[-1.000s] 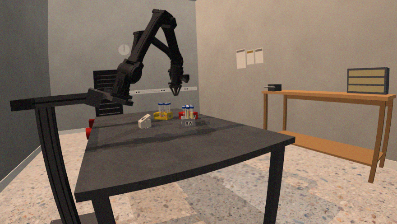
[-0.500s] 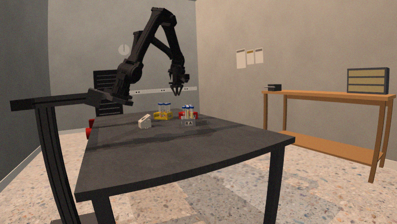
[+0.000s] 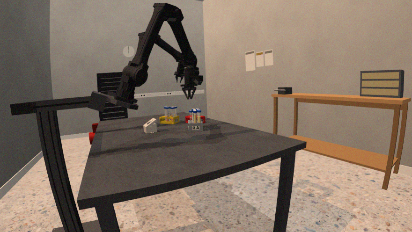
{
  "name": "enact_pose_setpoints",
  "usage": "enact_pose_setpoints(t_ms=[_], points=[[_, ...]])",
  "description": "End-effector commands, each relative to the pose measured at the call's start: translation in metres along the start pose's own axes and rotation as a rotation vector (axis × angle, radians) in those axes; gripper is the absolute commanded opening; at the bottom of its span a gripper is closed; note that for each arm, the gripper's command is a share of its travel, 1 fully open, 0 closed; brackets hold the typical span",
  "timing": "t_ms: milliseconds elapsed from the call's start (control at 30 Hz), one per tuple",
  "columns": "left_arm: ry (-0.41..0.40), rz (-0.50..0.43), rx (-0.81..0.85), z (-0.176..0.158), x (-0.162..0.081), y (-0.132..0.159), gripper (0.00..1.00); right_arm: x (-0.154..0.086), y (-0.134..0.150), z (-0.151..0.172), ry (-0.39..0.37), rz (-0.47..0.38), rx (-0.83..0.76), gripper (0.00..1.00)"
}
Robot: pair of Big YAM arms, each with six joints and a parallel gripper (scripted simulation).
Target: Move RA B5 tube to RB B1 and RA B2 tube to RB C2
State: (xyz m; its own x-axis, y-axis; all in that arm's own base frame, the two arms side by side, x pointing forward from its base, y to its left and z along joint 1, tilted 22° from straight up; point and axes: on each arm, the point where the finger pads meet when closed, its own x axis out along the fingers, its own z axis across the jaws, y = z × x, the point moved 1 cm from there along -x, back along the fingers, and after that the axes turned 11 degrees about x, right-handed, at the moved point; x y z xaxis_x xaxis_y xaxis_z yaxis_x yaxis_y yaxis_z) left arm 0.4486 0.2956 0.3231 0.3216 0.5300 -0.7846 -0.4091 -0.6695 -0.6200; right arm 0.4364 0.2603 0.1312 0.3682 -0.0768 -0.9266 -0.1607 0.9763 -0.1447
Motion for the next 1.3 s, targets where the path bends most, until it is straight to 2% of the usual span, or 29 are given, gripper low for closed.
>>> enact_pose_setpoints(t_ms=[0, 200, 267, 300, 500, 633, 767, 833, 1267], points=[[0.015, -0.034, -0.013, -0.002, -0.013, -0.015, 0.3, -0.007, -0.023, 0.004, -0.029, 0.007, -0.004, 0.3], [0.015, -0.034, -0.013, -0.002, -0.013, -0.015, 0.3, -0.007, -0.054, 0.002, -0.029, 0.005, -0.005, 0.3], [0.015, -0.034, -0.013, -0.002, -0.013, -0.015, 0.3, -0.008, -0.053, 0.003, -0.031, 0.006, -0.004, 0.3], [0.015, -0.034, -0.013, -0.002, -0.013, -0.015, 0.3, -0.005, -0.035, 0.007, -0.029, 0.013, -0.031, 0.3], [0.015, -0.034, -0.013, -0.002, -0.013, -0.015, 0.3, -0.008, -0.03, 0.015, -0.036, 0.012, -0.021, 0.3], [0.015, -0.034, -0.013, -0.002, -0.013, -0.015, 0.3, -0.009, -0.037, 0.016, -0.031, 0.005, 0.005, 0.3], [0.015, -0.034, -0.013, -0.002, -0.013, -0.015, 0.3, -0.008, -0.029, 0.013, -0.02, 0.006, -0.009, 0.3], [0.015, -0.034, -0.013, -0.002, -0.013, -0.015, 0.3, -0.004, -0.028, 0.019, -0.041, 0.012, -0.004, 0.3], [0.015, -0.034, -0.013, -0.002, -0.013, -0.015, 0.3, 0.019, -0.036, 0.024, -0.036, 0.006, -0.003, 0.3]])
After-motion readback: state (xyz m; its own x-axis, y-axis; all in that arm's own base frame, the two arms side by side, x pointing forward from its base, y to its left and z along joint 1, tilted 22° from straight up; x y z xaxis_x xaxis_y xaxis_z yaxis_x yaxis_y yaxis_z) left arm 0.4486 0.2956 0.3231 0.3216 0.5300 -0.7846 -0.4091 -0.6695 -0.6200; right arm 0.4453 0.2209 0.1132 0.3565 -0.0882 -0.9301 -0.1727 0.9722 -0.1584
